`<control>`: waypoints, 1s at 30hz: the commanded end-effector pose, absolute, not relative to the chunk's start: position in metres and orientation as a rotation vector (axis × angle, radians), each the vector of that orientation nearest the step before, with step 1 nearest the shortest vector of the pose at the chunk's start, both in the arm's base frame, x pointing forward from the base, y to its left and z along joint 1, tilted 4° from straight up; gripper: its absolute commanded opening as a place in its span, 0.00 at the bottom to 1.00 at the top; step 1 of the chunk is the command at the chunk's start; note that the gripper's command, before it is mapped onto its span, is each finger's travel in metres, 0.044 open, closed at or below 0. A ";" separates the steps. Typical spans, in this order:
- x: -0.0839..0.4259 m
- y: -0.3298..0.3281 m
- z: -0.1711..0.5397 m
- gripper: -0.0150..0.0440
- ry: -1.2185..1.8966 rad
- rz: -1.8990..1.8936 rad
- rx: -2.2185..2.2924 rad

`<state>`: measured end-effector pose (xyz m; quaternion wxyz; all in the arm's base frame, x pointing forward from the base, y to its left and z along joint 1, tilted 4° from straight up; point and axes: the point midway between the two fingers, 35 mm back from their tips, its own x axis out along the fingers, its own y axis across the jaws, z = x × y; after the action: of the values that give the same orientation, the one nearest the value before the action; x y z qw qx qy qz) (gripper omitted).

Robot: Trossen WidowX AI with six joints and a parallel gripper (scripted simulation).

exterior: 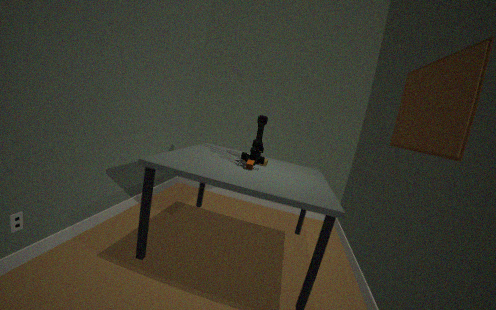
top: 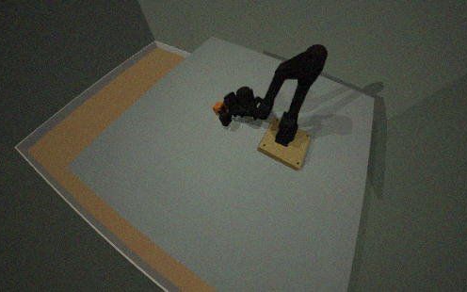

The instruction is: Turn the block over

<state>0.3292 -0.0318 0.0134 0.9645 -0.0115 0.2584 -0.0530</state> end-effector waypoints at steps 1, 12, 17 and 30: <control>0.330 -0.031 0.014 0.48 0.518 -0.103 -0.027; 0.330 -0.031 0.014 0.97 0.518 -0.103 -0.027; 0.330 -0.031 0.014 1.00 0.518 -0.103 -0.027; 0.330 -0.031 0.014 1.00 0.518 -0.103 -0.027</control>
<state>0.3297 -0.0318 0.0143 0.9651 -0.0116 0.2560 -0.0530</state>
